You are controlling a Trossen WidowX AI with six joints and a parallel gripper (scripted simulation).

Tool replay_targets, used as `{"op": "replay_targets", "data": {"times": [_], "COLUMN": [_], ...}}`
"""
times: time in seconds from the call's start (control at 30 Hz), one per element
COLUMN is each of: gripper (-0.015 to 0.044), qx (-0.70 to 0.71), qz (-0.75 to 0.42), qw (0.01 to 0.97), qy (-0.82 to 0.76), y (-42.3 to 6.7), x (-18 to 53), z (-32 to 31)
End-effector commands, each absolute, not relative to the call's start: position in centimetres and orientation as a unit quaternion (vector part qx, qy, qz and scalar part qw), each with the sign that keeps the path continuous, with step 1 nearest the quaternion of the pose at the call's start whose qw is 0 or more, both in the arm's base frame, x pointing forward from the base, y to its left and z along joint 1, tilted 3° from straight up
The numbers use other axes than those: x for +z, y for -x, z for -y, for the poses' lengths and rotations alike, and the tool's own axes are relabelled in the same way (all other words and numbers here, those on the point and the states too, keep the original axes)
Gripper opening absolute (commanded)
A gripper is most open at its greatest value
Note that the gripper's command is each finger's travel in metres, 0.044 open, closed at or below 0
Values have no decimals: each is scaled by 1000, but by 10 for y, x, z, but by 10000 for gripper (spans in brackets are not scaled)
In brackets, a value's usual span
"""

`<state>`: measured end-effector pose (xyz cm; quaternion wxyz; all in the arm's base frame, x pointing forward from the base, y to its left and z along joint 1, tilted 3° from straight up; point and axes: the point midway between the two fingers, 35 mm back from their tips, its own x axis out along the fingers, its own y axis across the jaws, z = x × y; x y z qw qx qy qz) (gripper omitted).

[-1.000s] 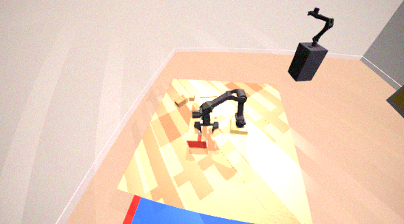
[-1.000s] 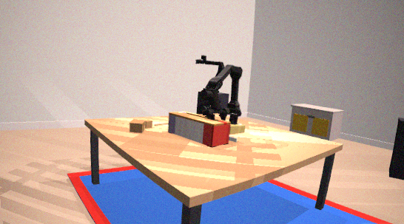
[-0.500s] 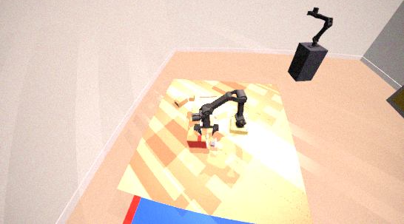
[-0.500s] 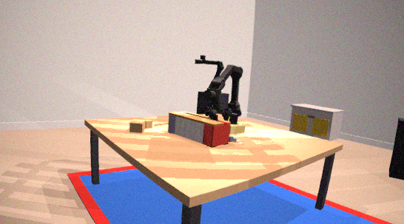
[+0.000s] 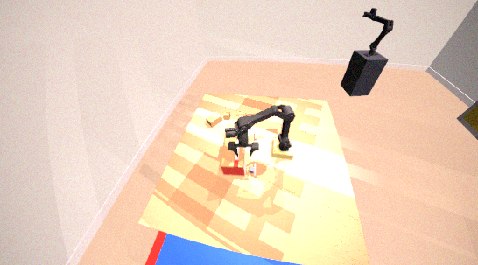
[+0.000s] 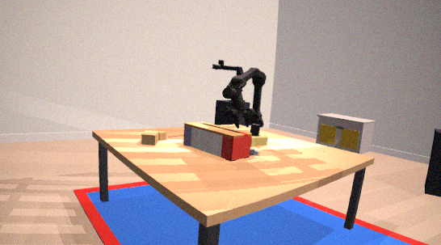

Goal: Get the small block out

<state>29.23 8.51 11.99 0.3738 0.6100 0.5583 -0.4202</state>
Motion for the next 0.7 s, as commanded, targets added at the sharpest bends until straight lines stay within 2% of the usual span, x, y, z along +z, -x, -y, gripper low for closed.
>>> {"op": "replay_targets", "data": {"times": [0.0,0.2,0.4,0.57,0.67], "gripper": [295,285,285,285,285], "qx": [-361,-233,-39,125,172], "qz": [-591,-646,-675,-652,-635], "qw": [411,552,694,748,752], "qy": [-593,-472,-248,-28,46], "y": [-298,-292,-285,-279,-277], "x": [136,134,132,131,130], "z": [-102,-106,-112,-116,-118]}}
